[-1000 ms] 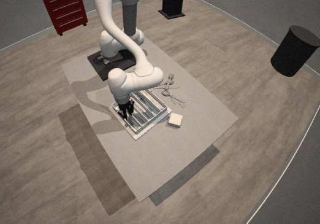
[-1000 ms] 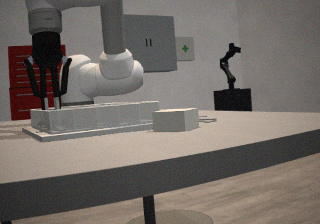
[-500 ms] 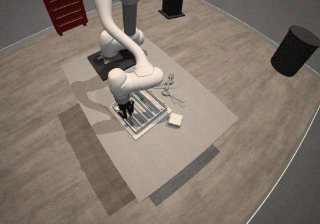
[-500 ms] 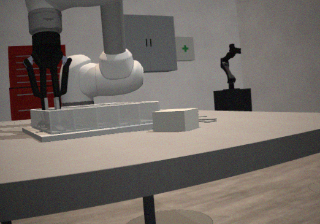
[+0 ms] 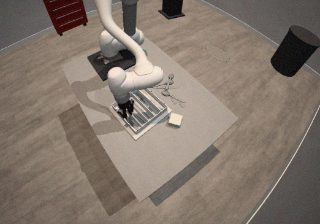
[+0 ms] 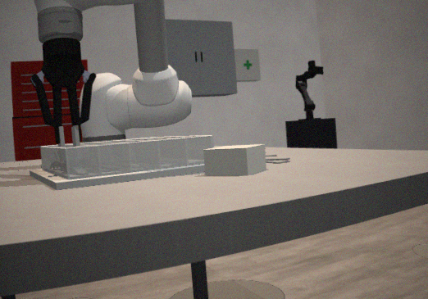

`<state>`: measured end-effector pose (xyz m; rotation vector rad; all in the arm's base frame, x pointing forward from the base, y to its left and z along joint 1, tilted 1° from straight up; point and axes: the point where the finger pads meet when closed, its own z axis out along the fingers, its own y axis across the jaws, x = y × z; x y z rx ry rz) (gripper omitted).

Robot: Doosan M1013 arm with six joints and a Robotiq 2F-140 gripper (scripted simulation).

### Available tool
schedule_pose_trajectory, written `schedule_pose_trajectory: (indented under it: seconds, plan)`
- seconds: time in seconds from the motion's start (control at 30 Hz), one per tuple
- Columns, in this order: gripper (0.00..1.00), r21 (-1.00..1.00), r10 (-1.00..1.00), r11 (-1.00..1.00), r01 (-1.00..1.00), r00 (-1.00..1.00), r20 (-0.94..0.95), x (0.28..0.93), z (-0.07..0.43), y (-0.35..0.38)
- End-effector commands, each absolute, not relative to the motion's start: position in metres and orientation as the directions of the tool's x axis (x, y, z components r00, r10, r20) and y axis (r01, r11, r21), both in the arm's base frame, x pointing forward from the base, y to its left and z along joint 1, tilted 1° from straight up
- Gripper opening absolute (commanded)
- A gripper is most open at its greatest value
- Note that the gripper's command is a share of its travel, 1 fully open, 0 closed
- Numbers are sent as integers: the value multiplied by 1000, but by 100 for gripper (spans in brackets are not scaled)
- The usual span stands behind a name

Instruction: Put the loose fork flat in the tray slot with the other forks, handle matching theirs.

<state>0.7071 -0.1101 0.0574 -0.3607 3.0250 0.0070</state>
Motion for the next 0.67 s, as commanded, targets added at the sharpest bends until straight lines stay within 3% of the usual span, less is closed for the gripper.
schedule_pose_trajectory:
  seconds: [0.0, 0.63]
  plan:
    - [14, -7, -234, 972, -235, -967, -95, 707, 65, -110]
    - [14, -7, -234, 972, -235, -967, -95, 707, 118, -110]
